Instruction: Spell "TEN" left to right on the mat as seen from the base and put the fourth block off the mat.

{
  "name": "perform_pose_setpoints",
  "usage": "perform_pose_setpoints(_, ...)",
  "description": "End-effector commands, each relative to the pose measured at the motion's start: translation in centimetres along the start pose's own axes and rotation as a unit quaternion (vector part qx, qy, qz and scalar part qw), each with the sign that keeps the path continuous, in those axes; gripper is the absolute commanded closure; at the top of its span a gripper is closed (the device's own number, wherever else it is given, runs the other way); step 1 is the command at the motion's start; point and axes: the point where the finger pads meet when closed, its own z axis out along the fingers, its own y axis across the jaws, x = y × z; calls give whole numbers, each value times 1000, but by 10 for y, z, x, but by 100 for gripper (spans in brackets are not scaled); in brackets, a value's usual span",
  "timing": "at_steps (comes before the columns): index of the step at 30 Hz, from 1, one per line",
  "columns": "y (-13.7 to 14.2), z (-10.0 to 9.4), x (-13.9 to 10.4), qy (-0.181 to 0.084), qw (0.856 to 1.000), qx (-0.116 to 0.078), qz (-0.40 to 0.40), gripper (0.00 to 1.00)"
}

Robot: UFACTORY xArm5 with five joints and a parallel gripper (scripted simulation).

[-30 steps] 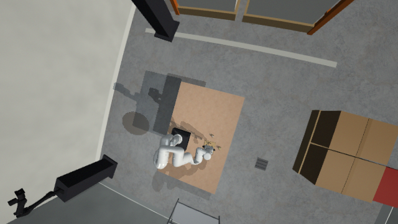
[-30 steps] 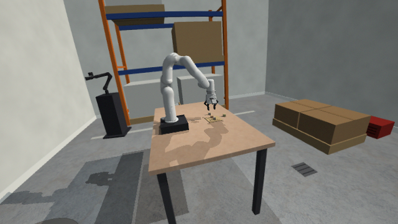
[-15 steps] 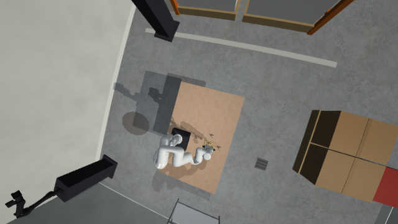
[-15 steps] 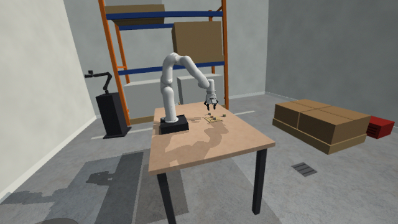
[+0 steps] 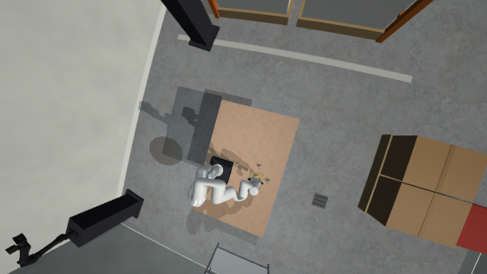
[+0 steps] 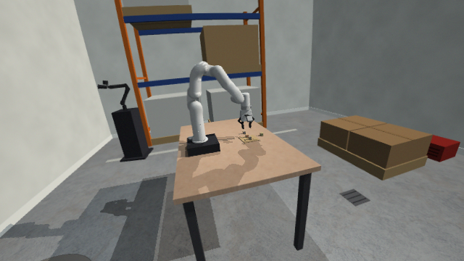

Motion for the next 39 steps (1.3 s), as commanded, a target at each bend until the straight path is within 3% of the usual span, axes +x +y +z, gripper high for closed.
perform_pose_setpoints(1,-1,2,0,0,1000,2,0,37)
perform_pose_setpoints(39,-1,46,0,0,1000,2,0,37)
